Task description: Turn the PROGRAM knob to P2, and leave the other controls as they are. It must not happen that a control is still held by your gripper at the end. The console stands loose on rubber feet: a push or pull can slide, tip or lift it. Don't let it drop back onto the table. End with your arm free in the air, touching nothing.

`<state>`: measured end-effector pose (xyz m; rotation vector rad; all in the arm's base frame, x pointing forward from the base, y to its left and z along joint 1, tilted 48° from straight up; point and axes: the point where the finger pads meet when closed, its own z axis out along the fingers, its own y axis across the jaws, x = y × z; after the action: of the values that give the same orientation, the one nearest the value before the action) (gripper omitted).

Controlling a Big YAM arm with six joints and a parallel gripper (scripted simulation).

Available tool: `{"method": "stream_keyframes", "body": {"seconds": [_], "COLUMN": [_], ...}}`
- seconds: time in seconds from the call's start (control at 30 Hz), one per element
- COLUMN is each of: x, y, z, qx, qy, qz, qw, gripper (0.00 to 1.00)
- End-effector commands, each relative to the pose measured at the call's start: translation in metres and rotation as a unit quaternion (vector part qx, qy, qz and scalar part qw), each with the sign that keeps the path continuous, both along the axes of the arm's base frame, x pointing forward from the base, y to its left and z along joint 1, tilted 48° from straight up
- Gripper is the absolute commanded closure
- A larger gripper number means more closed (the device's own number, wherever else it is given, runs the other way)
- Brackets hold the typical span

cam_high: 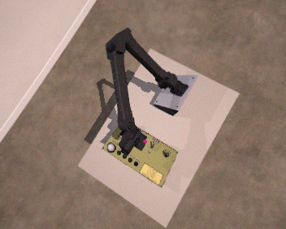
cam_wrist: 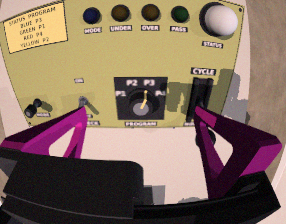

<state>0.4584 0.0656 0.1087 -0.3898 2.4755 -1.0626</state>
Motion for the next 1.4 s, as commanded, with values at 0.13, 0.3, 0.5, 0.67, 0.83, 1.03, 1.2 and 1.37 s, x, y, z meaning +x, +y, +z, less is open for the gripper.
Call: {"method": "stream_keyframes", "body": {"seconds": [0.13, 0.3, 0.5, 0.67, 0.83, 1.03, 1.2, 1.37], "x": [0.008, 0.008, -0.003, -0.054, -0.070, -0.066, -0.067, -0.067], "y": [0.014, 0.014, 0.008, -0.024, -0.034, -0.032, -0.033, -0.033], "z": [0.008, 0.008, 0.009, -0.008, -0.014, -0.019, -0.017, -0.017], "qx": [0.006, 0.006, 0.010, 0.007, 0.006, 0.003, 0.003, 0.003], "qy": [-0.013, -0.013, -0.021, -0.017, -0.016, -0.010, -0.008, -0.008], "qz": [0.007, 0.007, 0.006, 0.002, 0.000, 0.000, 0.000, 0.000], "qw": [1.000, 1.000, 1.000, 1.000, 1.000, 1.000, 1.000, 1.000], "gripper": [0.00, 0.30, 0.30, 0.30, 0.30, 0.30, 0.30, 0.30]}}
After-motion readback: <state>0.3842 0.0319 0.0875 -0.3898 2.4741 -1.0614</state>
